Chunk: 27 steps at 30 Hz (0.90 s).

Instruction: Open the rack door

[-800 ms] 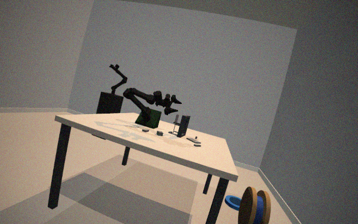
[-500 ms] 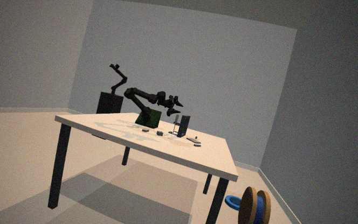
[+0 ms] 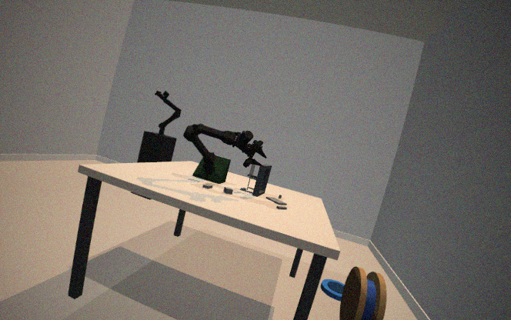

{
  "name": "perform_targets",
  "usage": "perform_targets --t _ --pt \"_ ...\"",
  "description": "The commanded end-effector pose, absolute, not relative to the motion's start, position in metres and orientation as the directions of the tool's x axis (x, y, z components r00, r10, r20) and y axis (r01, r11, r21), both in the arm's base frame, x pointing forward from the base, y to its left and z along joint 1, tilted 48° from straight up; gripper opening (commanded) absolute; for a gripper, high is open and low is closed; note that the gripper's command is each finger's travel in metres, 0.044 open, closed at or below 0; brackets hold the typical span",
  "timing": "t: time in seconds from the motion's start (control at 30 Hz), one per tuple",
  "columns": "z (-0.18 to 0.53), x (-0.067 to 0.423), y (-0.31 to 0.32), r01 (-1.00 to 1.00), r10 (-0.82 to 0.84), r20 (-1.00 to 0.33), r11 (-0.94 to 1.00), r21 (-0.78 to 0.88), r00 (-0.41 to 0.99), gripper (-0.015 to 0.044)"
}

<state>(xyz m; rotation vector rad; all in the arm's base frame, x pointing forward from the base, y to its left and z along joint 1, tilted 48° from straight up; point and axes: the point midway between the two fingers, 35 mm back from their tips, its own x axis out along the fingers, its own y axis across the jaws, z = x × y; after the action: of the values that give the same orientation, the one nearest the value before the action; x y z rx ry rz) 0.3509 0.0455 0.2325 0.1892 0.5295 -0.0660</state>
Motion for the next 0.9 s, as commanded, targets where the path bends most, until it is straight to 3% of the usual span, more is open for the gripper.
perform_targets --t 0.0,0.43,0.87 --pt "0.22 0.352 0.056 0.149 -0.034 -0.59 0.978 0.147 0.806 0.0292" --pt "0.173 0.338 0.085 0.252 -0.167 -0.806 0.967 -0.023 0.568 0.0292" --pt "0.148 0.316 0.107 0.255 -0.361 -0.859 0.925 -0.281 0.362 0.0292"
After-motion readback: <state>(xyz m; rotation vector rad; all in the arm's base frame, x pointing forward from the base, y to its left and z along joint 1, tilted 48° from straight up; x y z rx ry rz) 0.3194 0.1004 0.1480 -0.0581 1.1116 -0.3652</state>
